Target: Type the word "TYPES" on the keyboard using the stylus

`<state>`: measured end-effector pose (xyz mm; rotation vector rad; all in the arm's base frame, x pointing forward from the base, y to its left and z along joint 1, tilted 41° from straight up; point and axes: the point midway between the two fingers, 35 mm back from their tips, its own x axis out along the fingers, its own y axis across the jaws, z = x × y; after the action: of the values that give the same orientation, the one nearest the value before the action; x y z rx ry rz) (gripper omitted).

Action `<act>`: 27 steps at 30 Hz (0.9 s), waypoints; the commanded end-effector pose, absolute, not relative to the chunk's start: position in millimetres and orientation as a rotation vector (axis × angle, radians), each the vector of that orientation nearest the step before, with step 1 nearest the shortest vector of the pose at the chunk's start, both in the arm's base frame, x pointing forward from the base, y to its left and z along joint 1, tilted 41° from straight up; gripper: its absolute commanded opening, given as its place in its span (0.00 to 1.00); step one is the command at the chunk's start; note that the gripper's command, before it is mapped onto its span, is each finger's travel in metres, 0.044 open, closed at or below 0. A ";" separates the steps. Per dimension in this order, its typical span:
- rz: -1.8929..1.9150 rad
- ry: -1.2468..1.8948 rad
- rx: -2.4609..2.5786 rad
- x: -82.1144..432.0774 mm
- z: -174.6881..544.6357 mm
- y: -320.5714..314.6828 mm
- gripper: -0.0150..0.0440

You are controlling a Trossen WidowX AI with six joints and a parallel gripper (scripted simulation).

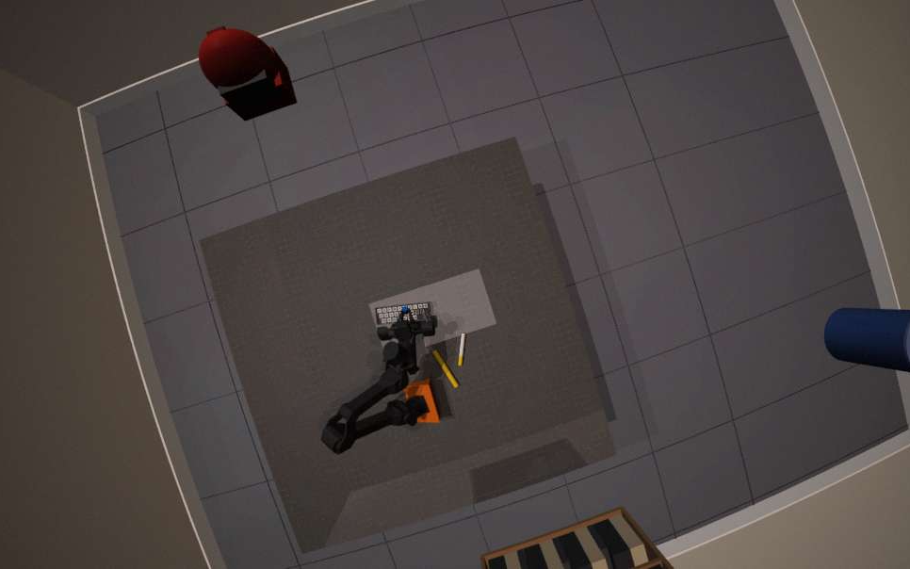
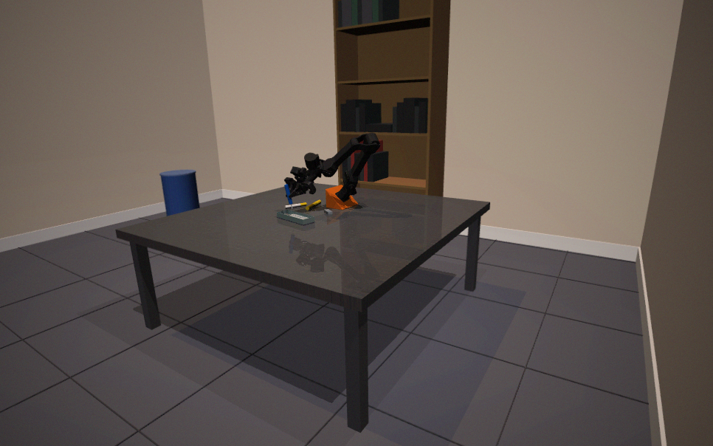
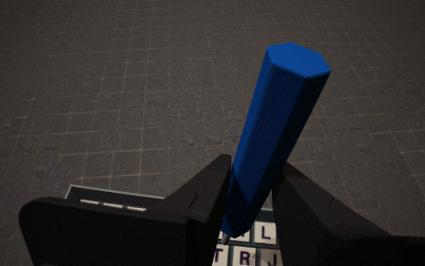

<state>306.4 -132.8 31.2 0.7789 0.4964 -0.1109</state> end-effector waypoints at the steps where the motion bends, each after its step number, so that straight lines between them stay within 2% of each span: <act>1: -0.112 0.496 0.779 306.4 30.9 -132.7 0.37; 4: -0.112 0.496 0.779 306.4 30.9 -132.7 0.34; 6: -0.117 0.493 0.774 307.2 31.5 -131.9 0.25; 27: -0.237 0.380 0.692 322.1 47.0 -103.6 0.25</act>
<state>323.1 -109.2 53.8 0.6882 0.3752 -0.2287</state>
